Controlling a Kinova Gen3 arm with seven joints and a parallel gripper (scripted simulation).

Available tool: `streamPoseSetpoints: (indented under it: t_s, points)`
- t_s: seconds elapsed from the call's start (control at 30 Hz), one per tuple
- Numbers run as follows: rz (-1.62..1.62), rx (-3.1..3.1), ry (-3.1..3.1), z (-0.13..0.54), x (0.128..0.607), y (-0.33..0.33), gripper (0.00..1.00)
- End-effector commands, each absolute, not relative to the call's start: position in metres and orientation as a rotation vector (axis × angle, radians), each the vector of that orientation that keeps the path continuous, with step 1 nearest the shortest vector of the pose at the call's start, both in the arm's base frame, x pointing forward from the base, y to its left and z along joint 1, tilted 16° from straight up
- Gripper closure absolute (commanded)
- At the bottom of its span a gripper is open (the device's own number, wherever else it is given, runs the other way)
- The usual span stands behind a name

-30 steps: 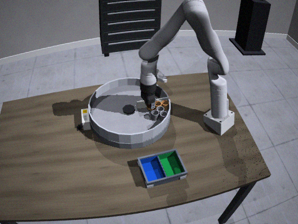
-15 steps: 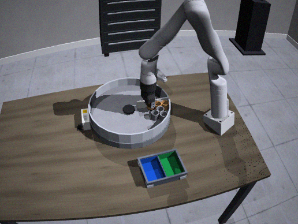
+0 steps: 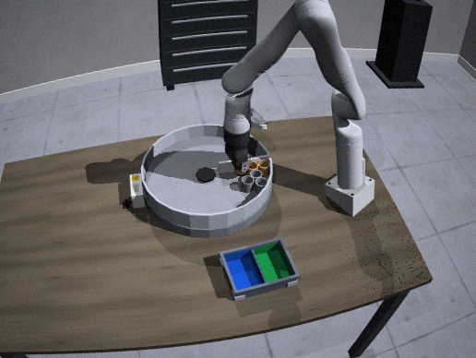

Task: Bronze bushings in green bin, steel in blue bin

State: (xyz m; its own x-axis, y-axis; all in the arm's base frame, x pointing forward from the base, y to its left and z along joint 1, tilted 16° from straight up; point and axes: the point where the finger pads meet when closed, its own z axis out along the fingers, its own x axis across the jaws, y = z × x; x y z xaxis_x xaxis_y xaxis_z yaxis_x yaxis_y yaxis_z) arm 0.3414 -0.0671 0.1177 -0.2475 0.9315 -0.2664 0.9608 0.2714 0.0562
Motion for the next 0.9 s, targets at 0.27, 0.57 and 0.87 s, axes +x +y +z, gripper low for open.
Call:
streamPoseSetpoints:
  t_s: [0.27,0.57,0.87]
  points:
    - [-0.17,1.748,2.296,0.1215,0.3417,-0.0662,1.0]
    - [-0.17,1.749,2.296,0.123,0.3413,-0.0658,1.0]
    - [-0.17,1.748,2.296,0.126,0.341,-0.065,1.0]
